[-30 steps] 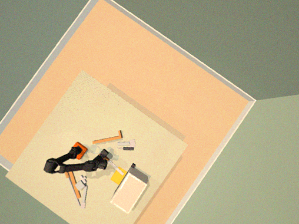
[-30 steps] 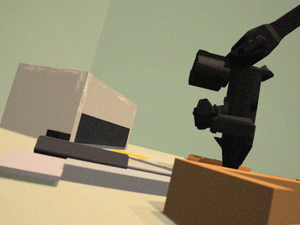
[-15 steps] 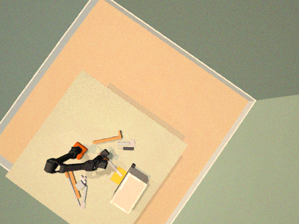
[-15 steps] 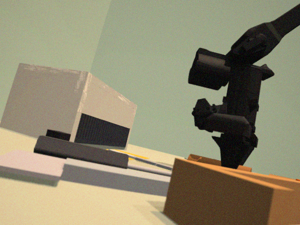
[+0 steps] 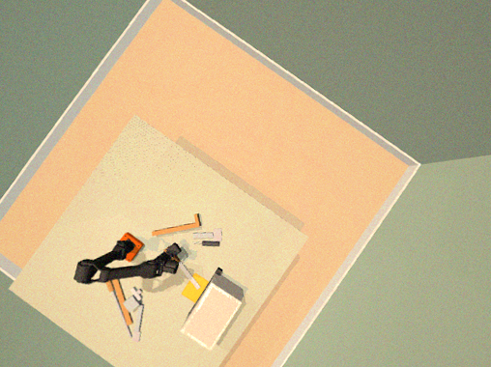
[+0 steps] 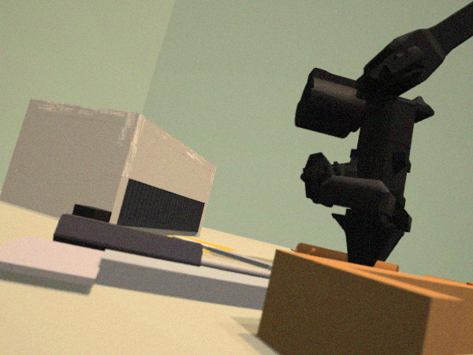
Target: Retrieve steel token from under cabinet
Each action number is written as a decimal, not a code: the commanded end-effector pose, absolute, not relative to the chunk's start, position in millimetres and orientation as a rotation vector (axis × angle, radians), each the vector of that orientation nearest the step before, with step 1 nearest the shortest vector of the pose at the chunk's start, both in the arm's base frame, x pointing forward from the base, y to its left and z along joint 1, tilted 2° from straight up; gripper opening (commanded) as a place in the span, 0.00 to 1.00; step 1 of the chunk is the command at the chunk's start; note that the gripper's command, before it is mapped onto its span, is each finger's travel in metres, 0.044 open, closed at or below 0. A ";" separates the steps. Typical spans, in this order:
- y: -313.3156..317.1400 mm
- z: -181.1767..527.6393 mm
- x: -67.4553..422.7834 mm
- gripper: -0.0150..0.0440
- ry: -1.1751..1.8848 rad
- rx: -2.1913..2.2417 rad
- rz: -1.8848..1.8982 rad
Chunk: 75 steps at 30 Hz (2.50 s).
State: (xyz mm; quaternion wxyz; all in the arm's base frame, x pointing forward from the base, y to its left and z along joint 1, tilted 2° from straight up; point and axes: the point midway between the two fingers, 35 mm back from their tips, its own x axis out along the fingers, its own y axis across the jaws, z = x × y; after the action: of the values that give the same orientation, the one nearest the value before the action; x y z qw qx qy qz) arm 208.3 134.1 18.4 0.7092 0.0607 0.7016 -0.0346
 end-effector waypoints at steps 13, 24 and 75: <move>152.9 21.5 207.0 0.25 1.556 0.154 -0.084; 162.6 22.1 204.7 0.25 1.556 0.158 -0.088; 199.5 22.2 201.5 0.57 1.559 0.159 -0.096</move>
State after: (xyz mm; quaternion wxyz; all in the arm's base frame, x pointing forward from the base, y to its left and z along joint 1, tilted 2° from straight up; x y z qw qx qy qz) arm 201.5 199.5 22.2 0.7072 0.0717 0.7020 -0.0433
